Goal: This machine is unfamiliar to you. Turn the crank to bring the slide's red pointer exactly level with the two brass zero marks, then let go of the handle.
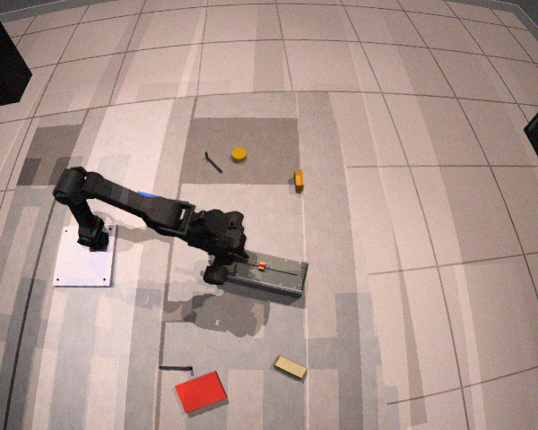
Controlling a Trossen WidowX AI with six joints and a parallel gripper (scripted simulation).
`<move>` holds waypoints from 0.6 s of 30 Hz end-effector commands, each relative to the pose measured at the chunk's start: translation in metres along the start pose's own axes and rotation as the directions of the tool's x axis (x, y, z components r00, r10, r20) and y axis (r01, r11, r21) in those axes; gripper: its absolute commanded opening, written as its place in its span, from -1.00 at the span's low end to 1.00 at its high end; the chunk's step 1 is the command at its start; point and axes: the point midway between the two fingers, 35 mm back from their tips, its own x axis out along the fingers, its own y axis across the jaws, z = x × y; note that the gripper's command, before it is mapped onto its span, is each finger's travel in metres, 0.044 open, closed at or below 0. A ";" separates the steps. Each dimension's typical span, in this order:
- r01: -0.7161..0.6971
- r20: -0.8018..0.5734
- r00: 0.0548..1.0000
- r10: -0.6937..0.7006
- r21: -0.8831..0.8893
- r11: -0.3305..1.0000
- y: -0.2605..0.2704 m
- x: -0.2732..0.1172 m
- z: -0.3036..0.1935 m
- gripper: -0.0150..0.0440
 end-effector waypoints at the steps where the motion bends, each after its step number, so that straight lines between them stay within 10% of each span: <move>1: -0.006 -0.002 1.000 0.006 -0.005 1.000 0.001 0.001 -0.001 -0.49; 18: -0.001 0.000 1.000 0.001 0.000 1.000 0.000 0.000 0.000 -0.31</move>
